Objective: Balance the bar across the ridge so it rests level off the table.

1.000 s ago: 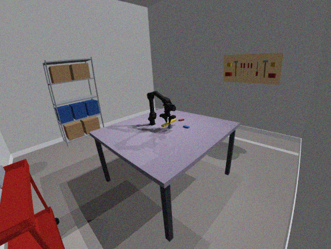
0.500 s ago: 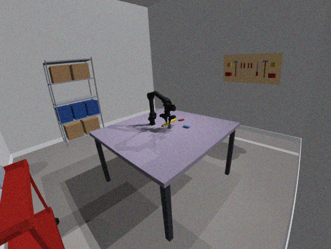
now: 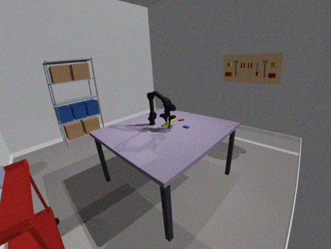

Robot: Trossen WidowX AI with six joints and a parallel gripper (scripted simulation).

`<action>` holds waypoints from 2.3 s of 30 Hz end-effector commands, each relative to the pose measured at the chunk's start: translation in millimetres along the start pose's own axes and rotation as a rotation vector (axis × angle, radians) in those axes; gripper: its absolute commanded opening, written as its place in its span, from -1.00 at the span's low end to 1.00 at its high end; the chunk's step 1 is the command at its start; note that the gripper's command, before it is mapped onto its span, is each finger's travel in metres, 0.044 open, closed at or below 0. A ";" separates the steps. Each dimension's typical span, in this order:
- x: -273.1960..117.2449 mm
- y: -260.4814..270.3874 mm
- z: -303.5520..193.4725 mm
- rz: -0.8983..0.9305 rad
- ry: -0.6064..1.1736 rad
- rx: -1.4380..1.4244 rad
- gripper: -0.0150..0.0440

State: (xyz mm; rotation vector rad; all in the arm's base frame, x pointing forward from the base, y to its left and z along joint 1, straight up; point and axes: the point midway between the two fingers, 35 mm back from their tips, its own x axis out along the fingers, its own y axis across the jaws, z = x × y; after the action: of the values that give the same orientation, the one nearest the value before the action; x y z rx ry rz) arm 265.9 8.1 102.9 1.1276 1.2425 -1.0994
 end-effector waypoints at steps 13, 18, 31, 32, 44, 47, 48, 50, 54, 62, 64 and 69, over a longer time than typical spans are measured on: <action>0.0 0.0 0.0 0.000 0.000 0.000 -0.14; 0.0 0.0 0.0 0.000 0.000 0.000 0.07; 0.0 0.0 0.0 0.000 0.000 0.000 0.08; 0.0 0.0 0.0 0.000 0.000 0.000 0.08; 0.0 0.0 0.0 0.000 0.000 0.000 0.08; 0.0 0.0 0.0 0.000 0.000 0.000 0.09; 0.0 0.0 0.0 0.000 0.000 0.000 0.09; 0.0 0.0 0.0 0.000 0.000 0.000 0.09; 0.0 0.0 0.0 0.000 0.000 0.000 0.09; 0.0 0.0 0.0 0.000 0.000 0.000 0.14; 0.0 0.0 0.0 0.000 0.000 0.000 0.14; 0.0 0.0 0.0 0.000 0.000 0.000 0.14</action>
State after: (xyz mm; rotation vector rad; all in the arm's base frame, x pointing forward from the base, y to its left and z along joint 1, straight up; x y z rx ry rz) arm 265.9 8.1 102.9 1.1276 1.2425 -1.0994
